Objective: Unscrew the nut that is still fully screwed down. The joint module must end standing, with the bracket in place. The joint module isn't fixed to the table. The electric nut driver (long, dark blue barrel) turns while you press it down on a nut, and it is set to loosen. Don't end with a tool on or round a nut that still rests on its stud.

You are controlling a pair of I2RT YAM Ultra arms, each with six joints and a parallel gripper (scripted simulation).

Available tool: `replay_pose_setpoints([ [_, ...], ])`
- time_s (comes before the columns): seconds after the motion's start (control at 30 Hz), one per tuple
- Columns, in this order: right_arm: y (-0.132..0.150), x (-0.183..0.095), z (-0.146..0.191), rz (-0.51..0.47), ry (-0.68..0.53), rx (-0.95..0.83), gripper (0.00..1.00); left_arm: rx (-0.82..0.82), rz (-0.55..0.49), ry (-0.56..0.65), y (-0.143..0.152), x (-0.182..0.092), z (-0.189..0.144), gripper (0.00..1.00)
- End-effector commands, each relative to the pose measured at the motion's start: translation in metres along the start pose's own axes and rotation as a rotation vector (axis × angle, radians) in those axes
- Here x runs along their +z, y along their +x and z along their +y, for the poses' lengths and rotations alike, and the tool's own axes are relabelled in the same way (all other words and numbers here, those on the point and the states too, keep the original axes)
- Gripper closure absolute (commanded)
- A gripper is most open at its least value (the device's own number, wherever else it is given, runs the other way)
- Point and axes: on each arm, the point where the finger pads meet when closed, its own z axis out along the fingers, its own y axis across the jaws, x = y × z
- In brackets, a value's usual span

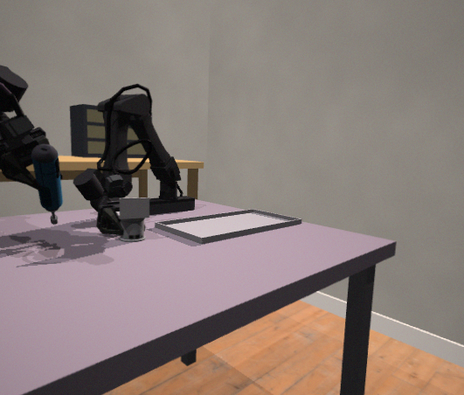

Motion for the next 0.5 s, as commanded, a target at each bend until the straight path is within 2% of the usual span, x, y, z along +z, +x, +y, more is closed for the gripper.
replay_pose_setpoints([
  [0.0,-0.044,-0.009,0.017,-0.111,-0.049,0.046,0.58,0.001,-0.004,-0.003,-0.002,0.000,0.000,0.41],
  [0.33,-0.037,-0.003,-0.023,-0.034,0.065,0.192,0.58,0.001,-0.004,-0.003,-0.002,0.000,0.000,0.41],
  [0.4,-0.048,-0.013,-0.015,-0.073,0.036,0.189,0.58,0.001,-0.004,-0.003,-0.002,0.000,0.000,0.41],
  [0.47,-0.044,-0.012,-0.009,-0.064,0.025,0.179,0.58,0.001,-0.004,-0.003,-0.002,0.000,0.000,0.41],
])
